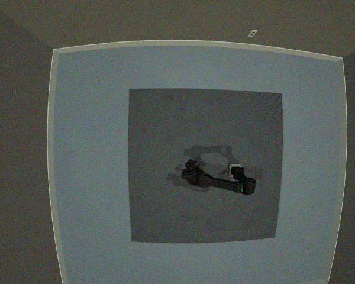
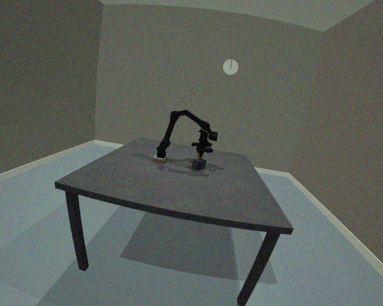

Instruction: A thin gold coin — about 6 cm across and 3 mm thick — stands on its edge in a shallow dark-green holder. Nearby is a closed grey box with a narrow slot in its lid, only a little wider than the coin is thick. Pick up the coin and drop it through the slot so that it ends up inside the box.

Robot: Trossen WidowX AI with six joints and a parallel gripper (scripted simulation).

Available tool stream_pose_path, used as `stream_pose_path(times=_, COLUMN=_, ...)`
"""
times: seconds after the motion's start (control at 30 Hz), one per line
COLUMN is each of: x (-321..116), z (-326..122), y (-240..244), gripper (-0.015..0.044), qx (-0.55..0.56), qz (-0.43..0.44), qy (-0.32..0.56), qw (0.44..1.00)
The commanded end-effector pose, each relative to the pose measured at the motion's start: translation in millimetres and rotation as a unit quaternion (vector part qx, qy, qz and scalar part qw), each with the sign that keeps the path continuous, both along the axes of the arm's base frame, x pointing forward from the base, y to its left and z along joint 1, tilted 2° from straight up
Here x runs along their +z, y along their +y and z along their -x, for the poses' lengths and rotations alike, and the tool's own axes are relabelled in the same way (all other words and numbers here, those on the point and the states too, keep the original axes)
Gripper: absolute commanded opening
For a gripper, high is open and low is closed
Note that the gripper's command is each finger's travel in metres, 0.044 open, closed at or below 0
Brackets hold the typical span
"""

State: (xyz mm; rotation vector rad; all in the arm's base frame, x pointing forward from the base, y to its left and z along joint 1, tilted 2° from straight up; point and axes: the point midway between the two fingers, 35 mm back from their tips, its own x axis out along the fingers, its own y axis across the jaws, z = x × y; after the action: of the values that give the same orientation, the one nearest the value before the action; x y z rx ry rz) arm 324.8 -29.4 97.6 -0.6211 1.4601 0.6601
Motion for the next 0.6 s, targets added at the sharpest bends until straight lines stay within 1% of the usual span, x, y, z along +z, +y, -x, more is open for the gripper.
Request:
stream_pose_path(times=0.0, x=-3.3, z=1.3, y=0.4, gripper=0.0000, qx=-0.001, qz=0.000, qy=0.002, qw=1.000)
stream_pose_path(times=0.17, x=-5.5, z=1.2, y=0.4, gripper=0.0000, qx=-0.001, qz=0.000, qy=0.002, qw=1.000)
stream_pose_path(times=0.37, x=-2.7, z=0.1, y=0.1, gripper=0.0157, qx=0.000, qz=0.000, qy=0.000, qw=1.000)
stream_pose_path(times=0.57, x=-2.7, z=0.1, y=0.1, gripper=0.0161, qx=0.000, qz=0.000, qy=0.000, qw=1.000)
